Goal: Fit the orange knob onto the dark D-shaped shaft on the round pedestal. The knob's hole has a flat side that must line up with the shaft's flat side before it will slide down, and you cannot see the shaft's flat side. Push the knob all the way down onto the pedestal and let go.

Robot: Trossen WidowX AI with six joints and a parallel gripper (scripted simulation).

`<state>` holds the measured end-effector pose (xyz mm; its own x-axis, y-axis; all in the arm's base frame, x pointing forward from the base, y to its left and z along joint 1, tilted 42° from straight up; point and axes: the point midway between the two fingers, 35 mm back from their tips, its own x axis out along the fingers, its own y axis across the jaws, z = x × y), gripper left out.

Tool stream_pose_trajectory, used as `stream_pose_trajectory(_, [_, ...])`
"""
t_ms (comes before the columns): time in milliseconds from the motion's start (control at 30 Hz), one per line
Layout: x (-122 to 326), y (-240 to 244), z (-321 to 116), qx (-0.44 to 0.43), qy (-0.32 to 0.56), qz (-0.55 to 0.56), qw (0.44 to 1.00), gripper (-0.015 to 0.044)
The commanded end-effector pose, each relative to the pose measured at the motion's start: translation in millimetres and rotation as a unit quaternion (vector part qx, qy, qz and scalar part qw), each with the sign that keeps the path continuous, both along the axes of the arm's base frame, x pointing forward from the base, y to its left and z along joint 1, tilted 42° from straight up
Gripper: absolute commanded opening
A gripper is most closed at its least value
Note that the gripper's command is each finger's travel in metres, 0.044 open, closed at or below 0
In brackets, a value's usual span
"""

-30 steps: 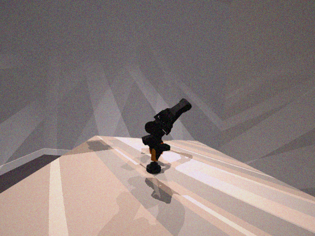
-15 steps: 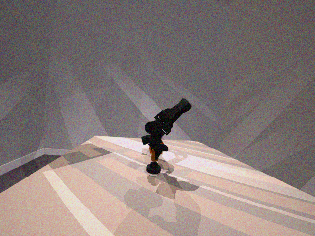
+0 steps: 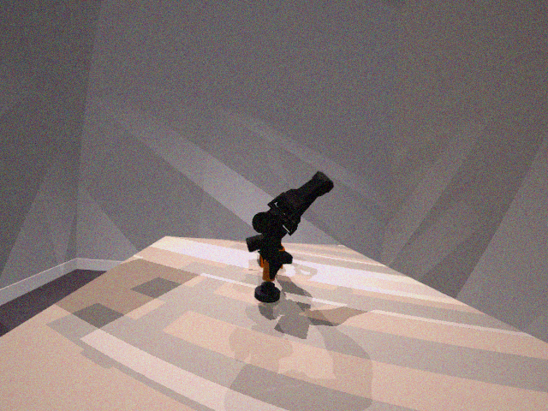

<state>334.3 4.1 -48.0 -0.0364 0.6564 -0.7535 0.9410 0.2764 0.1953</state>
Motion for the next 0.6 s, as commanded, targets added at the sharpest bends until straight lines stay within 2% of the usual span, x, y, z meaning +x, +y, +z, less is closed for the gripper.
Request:
stream_pose_trajectory(0, [0.7,-0.4,0.7,0.0,-0.001,-0.001,1.0,0.0])
stream_pose_trajectory(200, [0.9,-2.3,3.9,0.0,0.002,-0.005,1.0,0.0])
stream_pose_trajectory(400, [0.8,-2.0,3.1,-0.003,0.065,-0.076,0.995,0.0])
stream_pose_trajectory(567, [0.1,-0.9,1.3,-0.004,0.068,-0.08,0.994,0.0])
